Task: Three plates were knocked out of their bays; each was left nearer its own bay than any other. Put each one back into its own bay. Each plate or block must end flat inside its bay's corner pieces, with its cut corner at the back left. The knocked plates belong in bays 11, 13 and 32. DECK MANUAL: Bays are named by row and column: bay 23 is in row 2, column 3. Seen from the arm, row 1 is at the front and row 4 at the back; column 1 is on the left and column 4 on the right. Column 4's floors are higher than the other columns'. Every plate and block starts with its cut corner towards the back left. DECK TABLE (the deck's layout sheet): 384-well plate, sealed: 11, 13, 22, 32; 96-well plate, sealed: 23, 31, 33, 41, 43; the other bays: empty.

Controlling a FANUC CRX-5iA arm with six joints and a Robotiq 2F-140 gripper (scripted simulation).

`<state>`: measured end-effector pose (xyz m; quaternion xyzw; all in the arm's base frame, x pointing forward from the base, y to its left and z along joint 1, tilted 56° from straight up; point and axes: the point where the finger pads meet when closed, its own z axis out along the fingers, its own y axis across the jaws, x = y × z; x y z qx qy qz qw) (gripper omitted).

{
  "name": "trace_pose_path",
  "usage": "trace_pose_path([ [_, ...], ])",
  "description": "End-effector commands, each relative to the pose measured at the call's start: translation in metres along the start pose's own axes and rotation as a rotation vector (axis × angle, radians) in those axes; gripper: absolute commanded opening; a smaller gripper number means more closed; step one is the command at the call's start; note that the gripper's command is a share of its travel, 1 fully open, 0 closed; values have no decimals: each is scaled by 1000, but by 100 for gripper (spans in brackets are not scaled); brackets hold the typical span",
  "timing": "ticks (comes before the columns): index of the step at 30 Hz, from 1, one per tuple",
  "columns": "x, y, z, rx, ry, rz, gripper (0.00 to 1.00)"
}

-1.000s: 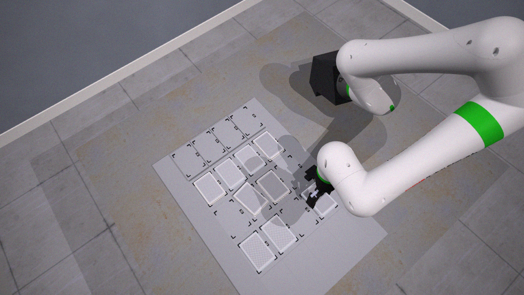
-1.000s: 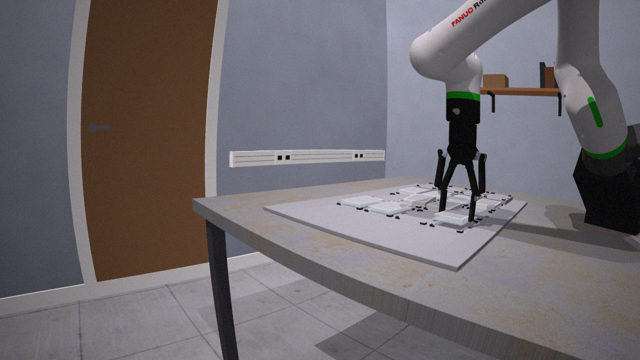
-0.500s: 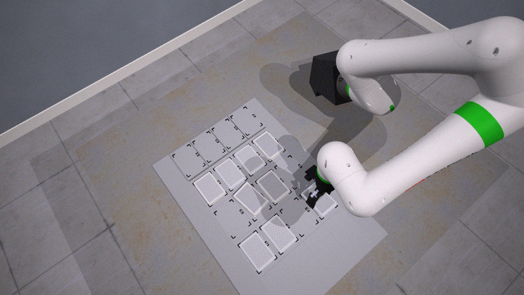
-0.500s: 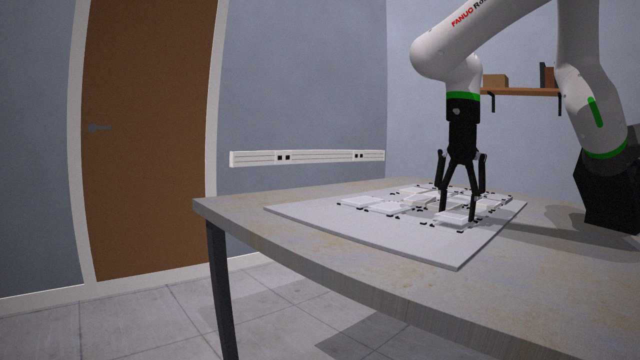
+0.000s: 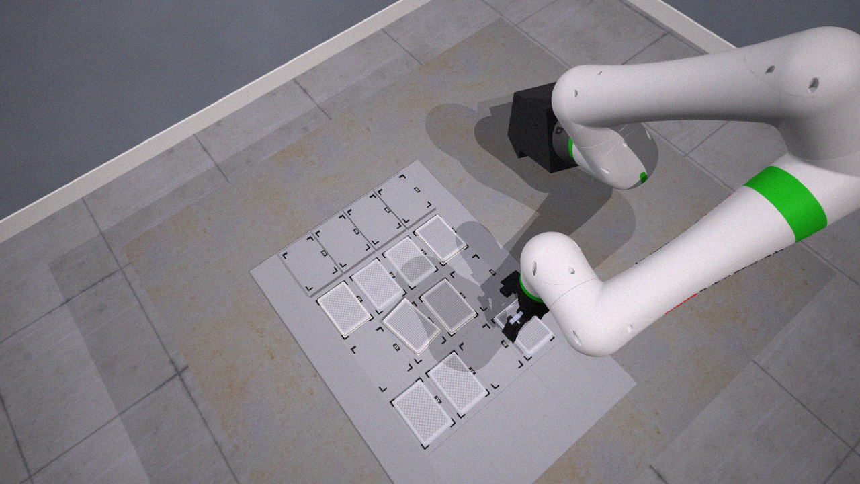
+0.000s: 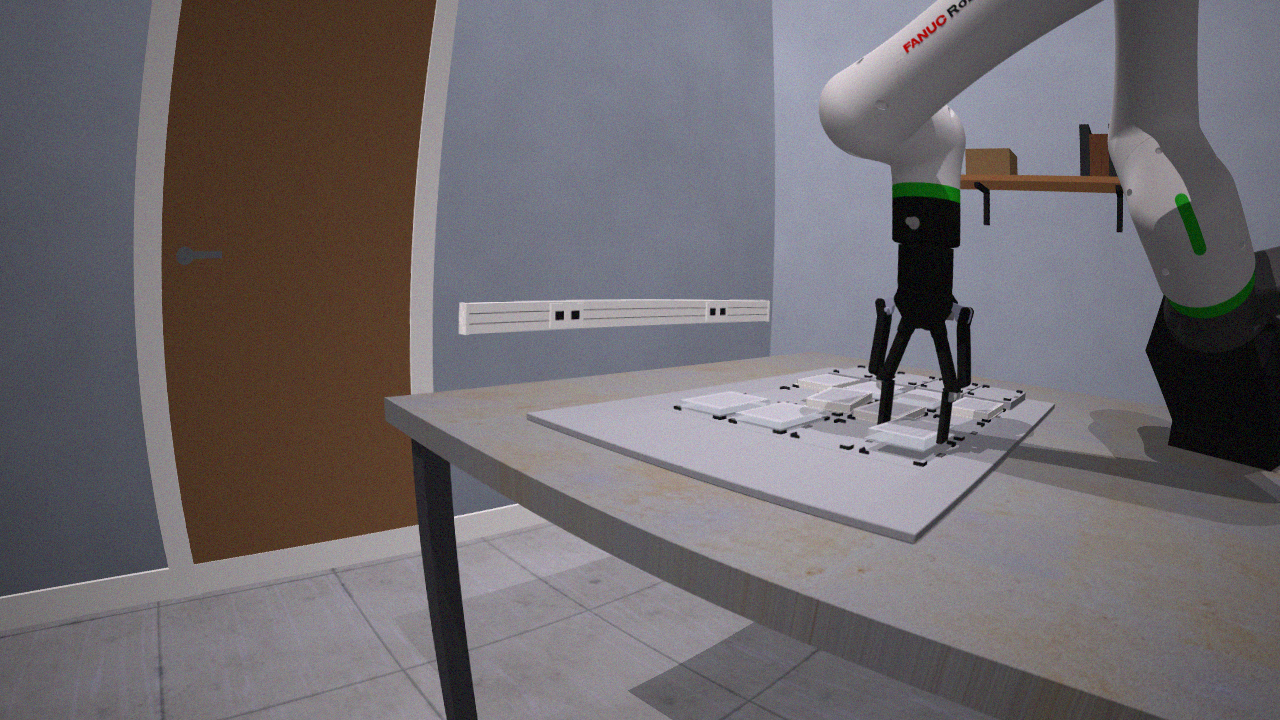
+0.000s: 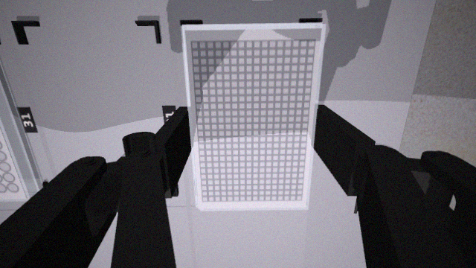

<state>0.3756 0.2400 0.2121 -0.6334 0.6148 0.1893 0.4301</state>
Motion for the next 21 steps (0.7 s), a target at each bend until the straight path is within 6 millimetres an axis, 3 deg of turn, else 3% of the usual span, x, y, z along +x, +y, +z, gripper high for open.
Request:
trace_pose_path([
  [1, 0, 0, 0, 1, 0, -1, 10],
  [21, 0, 0, 5, 1, 0, -1, 10],
])
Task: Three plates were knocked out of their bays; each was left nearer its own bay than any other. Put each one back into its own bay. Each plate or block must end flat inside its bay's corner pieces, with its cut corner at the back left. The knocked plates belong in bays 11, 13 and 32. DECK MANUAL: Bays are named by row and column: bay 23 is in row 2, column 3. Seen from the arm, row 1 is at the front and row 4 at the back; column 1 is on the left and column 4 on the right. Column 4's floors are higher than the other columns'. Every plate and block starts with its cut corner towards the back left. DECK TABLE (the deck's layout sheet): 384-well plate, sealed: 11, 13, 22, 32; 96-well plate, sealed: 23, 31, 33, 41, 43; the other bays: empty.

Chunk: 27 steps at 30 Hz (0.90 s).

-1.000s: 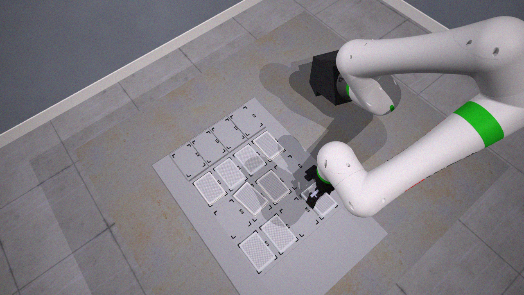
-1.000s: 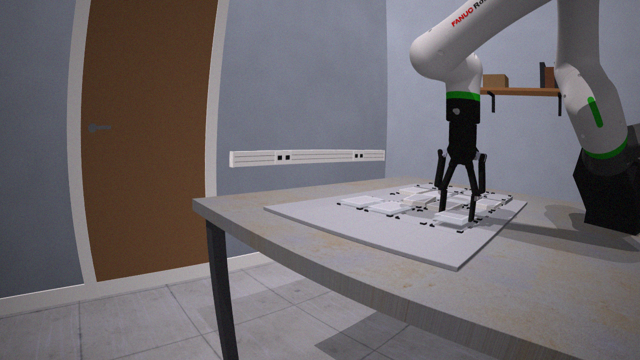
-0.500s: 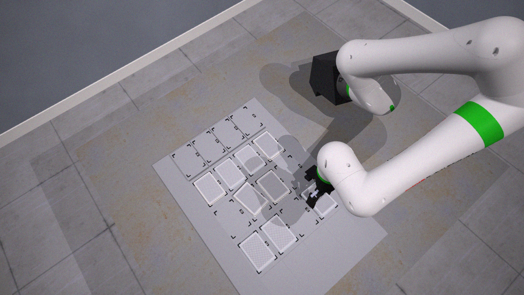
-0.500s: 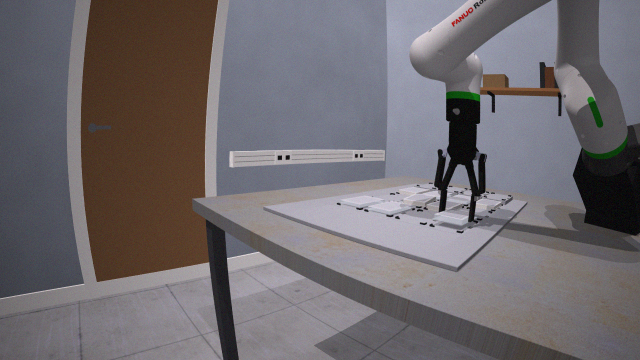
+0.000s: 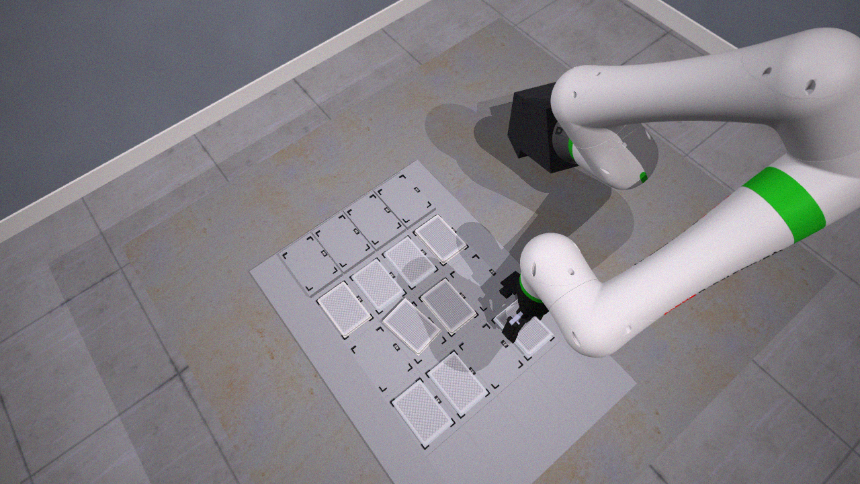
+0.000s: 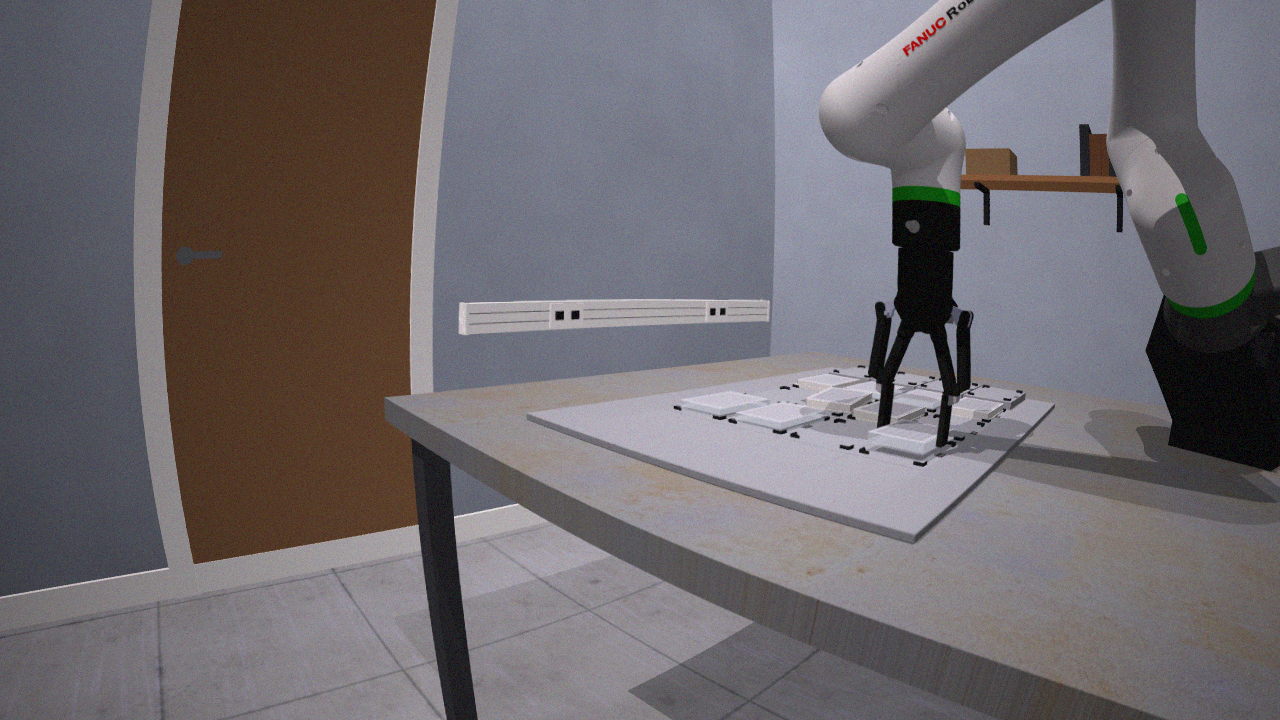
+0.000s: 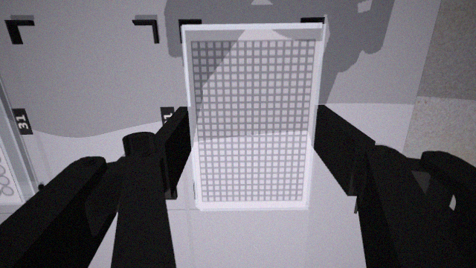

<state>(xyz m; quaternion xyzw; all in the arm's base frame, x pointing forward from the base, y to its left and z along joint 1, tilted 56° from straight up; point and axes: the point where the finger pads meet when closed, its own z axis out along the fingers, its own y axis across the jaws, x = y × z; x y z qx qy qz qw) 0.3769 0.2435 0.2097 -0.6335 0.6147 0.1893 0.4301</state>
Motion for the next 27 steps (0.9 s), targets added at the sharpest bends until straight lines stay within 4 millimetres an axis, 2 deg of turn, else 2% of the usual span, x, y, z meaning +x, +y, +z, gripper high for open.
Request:
trace_pose_path([
  [1, 0, 0, 1, 1, 0, -1, 10],
  [27, 0, 0, 5, 1, 0, -1, 10],
])
